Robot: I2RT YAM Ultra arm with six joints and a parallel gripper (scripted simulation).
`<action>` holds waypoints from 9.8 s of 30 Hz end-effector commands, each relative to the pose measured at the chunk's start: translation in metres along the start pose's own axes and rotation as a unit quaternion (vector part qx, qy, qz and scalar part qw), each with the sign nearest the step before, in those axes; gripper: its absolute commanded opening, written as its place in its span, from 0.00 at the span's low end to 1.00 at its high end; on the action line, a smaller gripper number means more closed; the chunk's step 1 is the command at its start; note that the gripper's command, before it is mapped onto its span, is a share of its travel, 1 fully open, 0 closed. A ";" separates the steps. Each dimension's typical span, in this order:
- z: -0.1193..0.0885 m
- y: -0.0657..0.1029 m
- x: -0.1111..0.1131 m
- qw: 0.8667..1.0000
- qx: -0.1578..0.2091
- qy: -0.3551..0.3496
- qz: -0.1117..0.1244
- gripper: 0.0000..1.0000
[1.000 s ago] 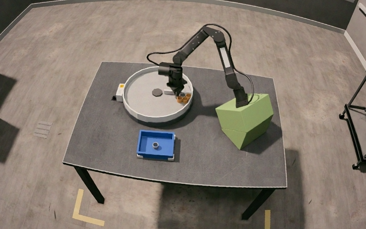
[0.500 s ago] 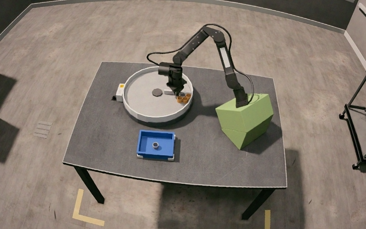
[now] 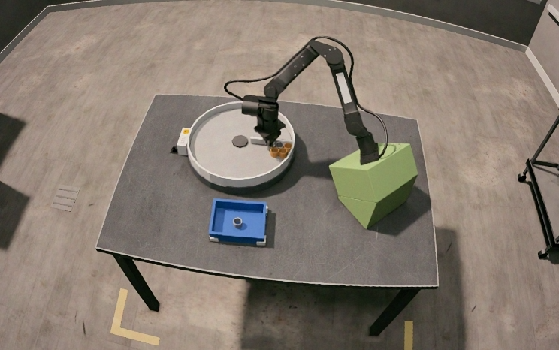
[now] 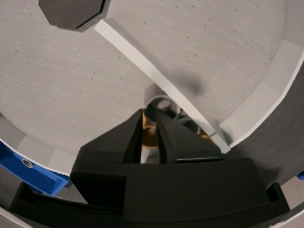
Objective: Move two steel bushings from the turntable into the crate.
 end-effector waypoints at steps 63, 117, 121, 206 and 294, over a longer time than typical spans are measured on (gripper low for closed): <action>-0.002 0.007 0.000 1.000 -0.003 0.002 0.004 0.13; -0.001 0.006 0.003 1.000 -0.005 0.001 0.004 0.13; -0.001 0.006 0.003 1.000 -0.005 0.001 0.004 0.13; -0.002 -0.010 0.001 1.000 0.000 0.005 -0.005 0.00; -0.002 0.057 0.011 1.000 -0.004 0.002 0.003 0.00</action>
Point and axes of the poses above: the point where the finger pads meet when closed, its own y axis back along the fingers, its own x axis across the jaws, z = x × y, the point moved 7 cm from there along y, back along the fingers, and after that the axes turned 7 degrees about -y, right-handed, at the moved point
